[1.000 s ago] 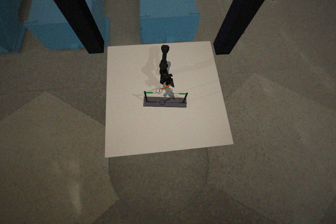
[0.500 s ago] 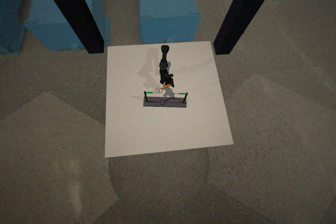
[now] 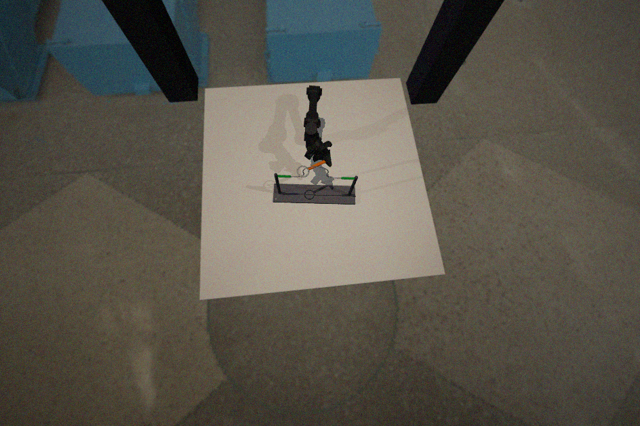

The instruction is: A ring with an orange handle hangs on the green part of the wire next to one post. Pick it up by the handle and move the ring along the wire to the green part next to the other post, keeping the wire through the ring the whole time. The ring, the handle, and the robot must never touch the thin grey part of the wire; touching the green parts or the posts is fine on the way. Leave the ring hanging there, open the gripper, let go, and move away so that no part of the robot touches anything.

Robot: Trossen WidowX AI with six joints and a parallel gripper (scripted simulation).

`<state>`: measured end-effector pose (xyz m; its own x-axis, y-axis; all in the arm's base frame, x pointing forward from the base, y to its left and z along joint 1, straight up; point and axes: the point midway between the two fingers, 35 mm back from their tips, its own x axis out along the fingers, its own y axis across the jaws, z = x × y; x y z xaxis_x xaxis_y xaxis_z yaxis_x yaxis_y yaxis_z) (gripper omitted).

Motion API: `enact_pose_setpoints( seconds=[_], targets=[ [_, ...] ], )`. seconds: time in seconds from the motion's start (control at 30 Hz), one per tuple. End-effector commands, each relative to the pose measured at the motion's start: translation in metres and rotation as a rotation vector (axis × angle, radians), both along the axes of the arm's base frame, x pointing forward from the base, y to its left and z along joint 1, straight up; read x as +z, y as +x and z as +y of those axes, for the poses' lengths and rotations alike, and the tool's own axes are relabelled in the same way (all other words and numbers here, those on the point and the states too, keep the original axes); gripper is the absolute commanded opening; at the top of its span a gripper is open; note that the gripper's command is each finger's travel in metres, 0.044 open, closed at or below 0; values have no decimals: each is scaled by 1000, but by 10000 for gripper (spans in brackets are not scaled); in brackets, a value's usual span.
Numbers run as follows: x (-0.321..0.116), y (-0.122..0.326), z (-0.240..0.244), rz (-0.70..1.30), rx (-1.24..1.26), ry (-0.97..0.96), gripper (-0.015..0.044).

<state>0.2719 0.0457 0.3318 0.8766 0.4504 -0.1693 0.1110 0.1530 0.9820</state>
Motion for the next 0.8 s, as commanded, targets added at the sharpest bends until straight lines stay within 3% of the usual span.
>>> enact_pose_setpoints(
  seconds=[0.0, 0.77],
  targets=[
    [3, 0, 0, -5, -2, -39, -150],
    [-8, 0, -2, 21, -6, -228, -150]
  ],
)
